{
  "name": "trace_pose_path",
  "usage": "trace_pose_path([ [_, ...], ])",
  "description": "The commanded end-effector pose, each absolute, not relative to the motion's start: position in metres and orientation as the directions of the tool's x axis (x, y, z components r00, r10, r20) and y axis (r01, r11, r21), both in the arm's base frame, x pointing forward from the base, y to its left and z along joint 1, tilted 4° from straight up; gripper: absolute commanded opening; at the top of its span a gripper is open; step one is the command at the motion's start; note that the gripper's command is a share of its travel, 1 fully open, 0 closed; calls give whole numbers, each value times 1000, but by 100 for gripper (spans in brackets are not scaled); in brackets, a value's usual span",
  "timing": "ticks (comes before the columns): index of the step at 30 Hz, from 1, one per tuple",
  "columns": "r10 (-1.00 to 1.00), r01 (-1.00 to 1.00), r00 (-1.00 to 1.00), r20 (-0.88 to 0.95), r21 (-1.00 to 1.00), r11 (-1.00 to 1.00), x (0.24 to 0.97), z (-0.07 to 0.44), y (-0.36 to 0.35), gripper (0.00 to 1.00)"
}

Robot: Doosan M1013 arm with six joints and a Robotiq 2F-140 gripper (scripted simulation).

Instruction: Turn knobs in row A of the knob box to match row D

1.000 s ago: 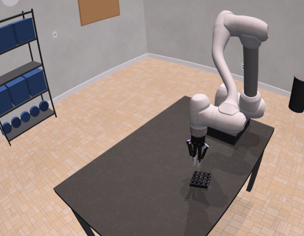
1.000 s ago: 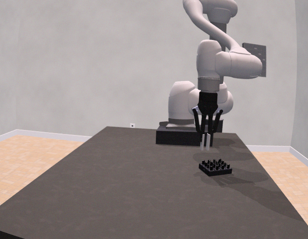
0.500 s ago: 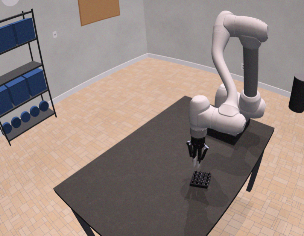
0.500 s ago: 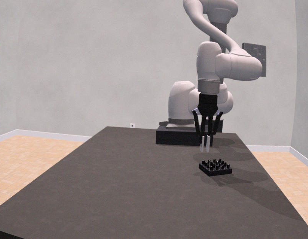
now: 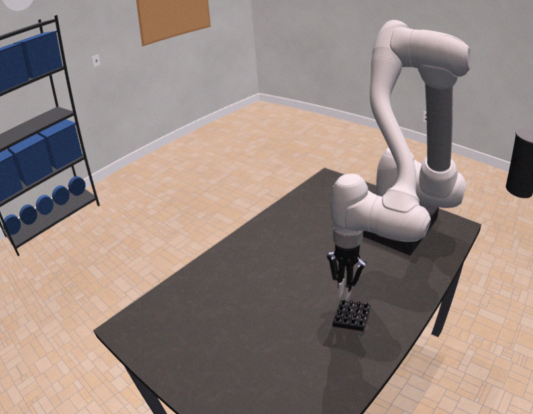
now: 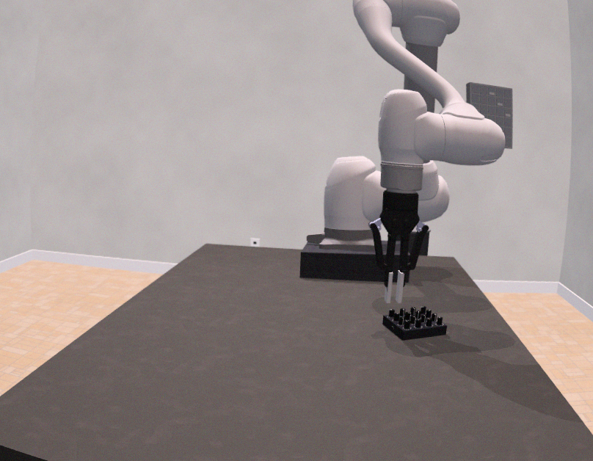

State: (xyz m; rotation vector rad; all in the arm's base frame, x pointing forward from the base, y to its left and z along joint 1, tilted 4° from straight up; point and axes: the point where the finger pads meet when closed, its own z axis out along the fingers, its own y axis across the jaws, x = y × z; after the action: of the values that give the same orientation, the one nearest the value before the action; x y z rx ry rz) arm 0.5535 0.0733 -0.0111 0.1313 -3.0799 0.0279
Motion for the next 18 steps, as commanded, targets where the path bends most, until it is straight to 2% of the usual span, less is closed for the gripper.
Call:
trace_pose_path([
  [1,-85,-86,-995,59,-15,996,553,-14,73,12],
  [18,-85,-86,-995,59,-15,996,553,-25,73,12],
])
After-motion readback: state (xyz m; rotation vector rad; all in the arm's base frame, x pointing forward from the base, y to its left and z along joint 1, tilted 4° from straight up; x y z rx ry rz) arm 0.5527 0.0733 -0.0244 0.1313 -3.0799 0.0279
